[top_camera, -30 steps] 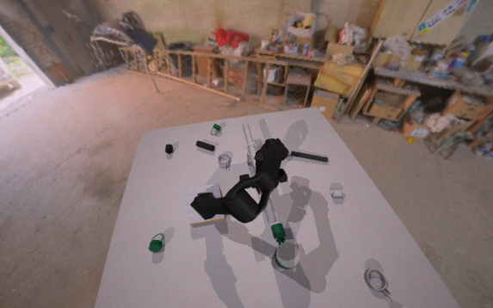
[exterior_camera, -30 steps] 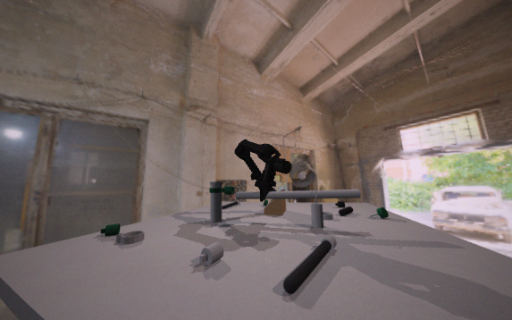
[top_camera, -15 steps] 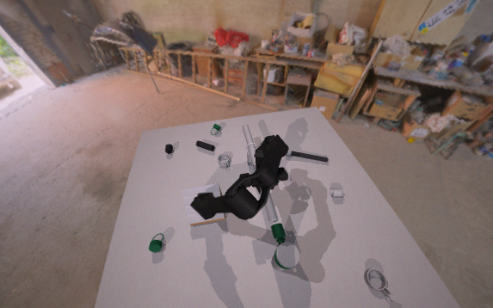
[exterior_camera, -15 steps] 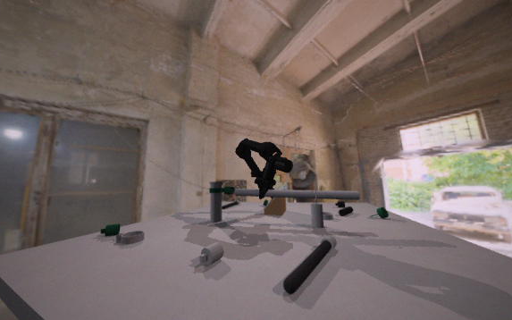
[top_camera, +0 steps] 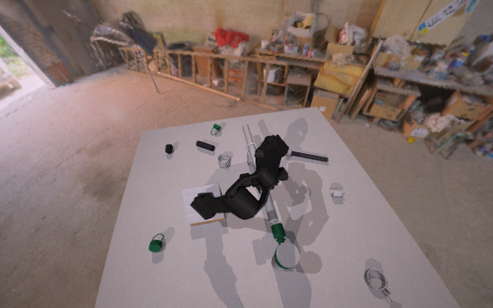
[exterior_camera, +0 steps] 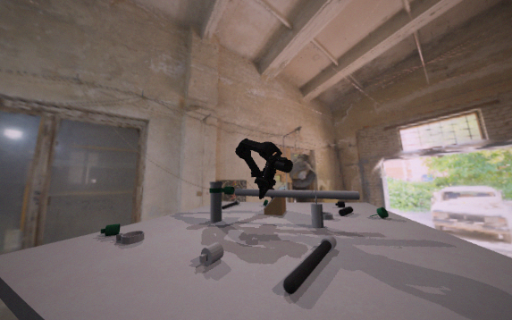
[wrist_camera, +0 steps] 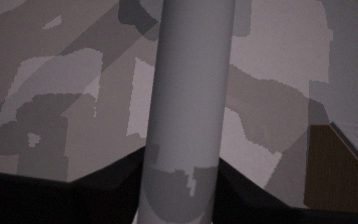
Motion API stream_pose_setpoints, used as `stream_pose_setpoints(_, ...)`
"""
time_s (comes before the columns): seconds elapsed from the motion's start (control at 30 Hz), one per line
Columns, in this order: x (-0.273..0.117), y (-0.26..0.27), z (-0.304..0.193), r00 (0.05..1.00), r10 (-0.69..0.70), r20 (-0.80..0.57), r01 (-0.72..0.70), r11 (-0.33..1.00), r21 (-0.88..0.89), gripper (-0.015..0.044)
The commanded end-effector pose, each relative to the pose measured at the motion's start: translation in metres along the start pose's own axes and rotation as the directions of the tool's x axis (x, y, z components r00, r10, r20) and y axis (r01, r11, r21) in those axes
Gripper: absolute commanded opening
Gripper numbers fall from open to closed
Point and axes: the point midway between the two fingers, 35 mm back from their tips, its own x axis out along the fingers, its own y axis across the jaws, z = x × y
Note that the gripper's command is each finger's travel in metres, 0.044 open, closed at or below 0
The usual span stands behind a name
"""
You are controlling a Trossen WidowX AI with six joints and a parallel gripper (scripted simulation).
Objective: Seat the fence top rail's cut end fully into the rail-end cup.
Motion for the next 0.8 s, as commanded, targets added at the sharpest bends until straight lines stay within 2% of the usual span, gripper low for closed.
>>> stream_pose_setpoints(0.0, -0.0034, 0.0017, 0.0017, 1.0, 0.006, 0.0, -0.006, 1.0, -0.001, 0.0)
stream_pose_setpoints(0.77, -0.0063, 0.0052, 0.0069, 1.0, 0.006, 0.0, -0.006, 1.0, -0.002, 0.0)
